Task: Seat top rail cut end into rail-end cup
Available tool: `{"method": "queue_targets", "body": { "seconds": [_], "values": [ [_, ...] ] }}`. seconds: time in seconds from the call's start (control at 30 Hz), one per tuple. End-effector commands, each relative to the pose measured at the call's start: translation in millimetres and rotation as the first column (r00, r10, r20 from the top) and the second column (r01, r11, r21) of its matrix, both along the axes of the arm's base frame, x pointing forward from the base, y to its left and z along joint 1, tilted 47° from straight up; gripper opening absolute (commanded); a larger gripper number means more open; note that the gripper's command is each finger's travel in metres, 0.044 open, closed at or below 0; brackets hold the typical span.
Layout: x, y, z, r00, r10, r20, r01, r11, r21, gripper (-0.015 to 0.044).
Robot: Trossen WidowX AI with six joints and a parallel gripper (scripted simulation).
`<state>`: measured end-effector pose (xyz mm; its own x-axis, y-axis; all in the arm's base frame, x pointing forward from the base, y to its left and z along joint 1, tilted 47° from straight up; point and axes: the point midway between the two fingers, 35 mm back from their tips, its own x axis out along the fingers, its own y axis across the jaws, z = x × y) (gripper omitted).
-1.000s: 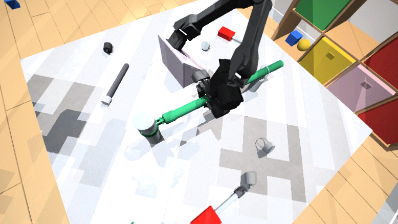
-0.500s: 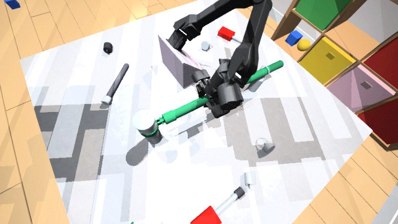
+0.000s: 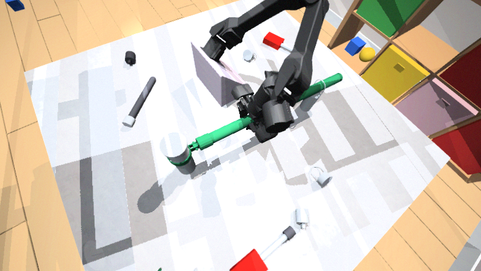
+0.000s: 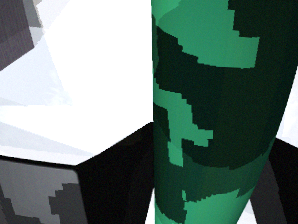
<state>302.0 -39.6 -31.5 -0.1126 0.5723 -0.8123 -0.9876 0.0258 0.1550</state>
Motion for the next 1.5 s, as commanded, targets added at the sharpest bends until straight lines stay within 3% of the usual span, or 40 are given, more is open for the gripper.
{"method": "queue_targets", "body": {
  "seconds": [0.0,1.47],
  "values": [
    [0,-8,0,1.000,-0.003,0.005,0.004,1.000,-0.014,0.0000],
    [-2,-13,-5,1.000,0.001,-0.001,-0.001,1.000,-0.002,0.0000]
  ]
}}
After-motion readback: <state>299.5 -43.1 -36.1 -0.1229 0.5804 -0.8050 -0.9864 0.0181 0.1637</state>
